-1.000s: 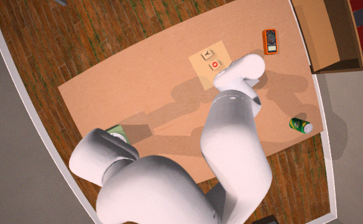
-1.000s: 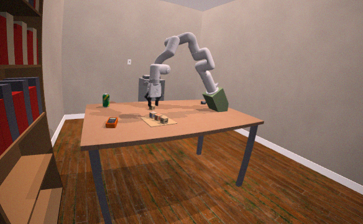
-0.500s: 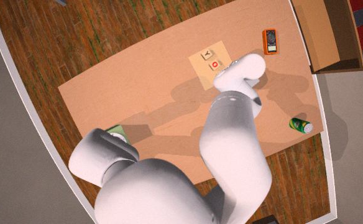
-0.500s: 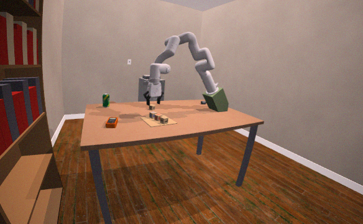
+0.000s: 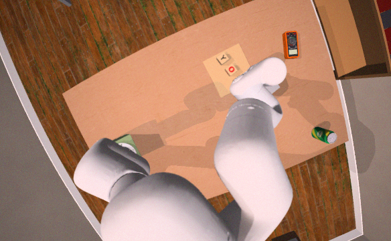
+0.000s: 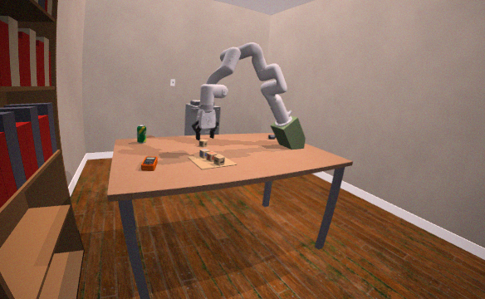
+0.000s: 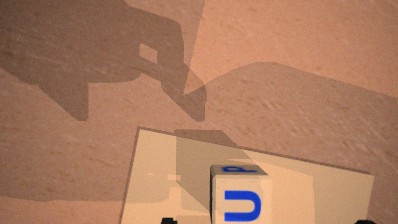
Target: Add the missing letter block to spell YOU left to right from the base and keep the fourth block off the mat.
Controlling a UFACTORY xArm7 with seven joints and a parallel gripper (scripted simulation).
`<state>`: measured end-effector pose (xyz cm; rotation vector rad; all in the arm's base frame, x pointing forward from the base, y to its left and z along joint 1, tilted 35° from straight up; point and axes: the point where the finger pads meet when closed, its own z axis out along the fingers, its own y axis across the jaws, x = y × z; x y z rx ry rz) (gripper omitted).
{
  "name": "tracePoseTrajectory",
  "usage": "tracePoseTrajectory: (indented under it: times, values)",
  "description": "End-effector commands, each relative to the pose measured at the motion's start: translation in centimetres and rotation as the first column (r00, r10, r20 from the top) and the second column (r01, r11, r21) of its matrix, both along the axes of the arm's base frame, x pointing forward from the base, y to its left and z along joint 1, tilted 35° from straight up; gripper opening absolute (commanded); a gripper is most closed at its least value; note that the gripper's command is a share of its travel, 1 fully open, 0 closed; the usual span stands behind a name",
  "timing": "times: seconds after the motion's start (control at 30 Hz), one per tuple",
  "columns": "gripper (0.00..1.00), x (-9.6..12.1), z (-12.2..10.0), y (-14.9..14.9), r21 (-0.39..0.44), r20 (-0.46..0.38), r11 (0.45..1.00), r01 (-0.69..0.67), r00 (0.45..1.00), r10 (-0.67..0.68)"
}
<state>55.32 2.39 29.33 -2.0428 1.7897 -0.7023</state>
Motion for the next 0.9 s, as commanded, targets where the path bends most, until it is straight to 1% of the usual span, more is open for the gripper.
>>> tracePoseTrajectory:
  times: [0.0,0.1,0.4,0.53,0.87]
  values:
    - [1.00,-0.5,1.1,0.1,0.001,0.005,1.000,-0.001,1.000,0.001]
    - [1.00,-0.7,1.4,0.1,0.001,0.005,1.000,-0.001,1.000,0.001]
    - [1.00,-3.3,5.1,0.4,0.001,0.005,1.000,-0.001,1.000,0.001]
    - [1.00,-4.2,6.3,0.6,0.001,0.005,1.000,-0.001,1.000,0.001]
    - [1.00,-4.6,7.0,0.6,0.001,0.005,1.000,-0.001,1.000,0.001]
